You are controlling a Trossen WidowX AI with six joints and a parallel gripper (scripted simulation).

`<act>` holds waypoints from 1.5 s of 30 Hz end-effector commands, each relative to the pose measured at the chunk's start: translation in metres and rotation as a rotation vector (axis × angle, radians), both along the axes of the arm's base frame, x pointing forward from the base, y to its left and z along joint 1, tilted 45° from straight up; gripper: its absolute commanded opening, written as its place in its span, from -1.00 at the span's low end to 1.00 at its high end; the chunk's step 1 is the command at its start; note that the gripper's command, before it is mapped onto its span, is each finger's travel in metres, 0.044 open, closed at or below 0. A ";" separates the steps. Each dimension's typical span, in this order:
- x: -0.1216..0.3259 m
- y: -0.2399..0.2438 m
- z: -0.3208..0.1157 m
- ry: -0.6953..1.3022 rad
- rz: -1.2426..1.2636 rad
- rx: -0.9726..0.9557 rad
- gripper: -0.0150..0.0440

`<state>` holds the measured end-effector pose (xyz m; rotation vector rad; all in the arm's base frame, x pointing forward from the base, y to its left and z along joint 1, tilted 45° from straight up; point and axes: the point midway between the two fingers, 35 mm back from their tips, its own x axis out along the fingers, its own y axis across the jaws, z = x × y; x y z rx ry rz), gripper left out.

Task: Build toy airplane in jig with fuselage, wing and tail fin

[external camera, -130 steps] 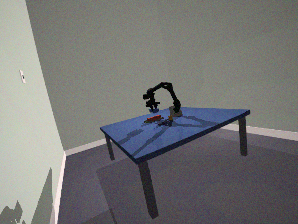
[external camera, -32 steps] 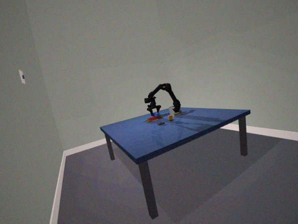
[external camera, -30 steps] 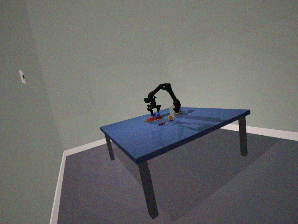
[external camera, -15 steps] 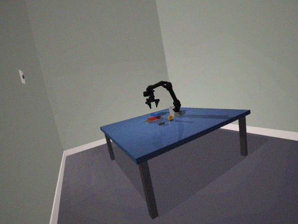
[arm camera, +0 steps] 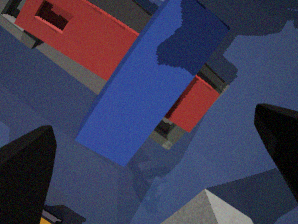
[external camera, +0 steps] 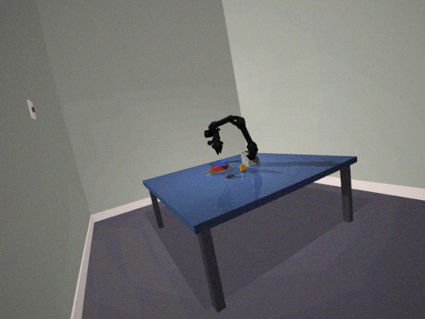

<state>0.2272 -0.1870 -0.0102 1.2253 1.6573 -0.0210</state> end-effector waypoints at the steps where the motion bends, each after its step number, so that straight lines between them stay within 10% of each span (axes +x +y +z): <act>1: 0.000 0.001 -0.002 -0.466 0.488 -0.031 1.00; 20: 0.001 0.002 0.000 -0.466 0.488 -0.032 1.00; 45: -0.037 0.190 0.180 -0.500 0.446 -0.078 1.00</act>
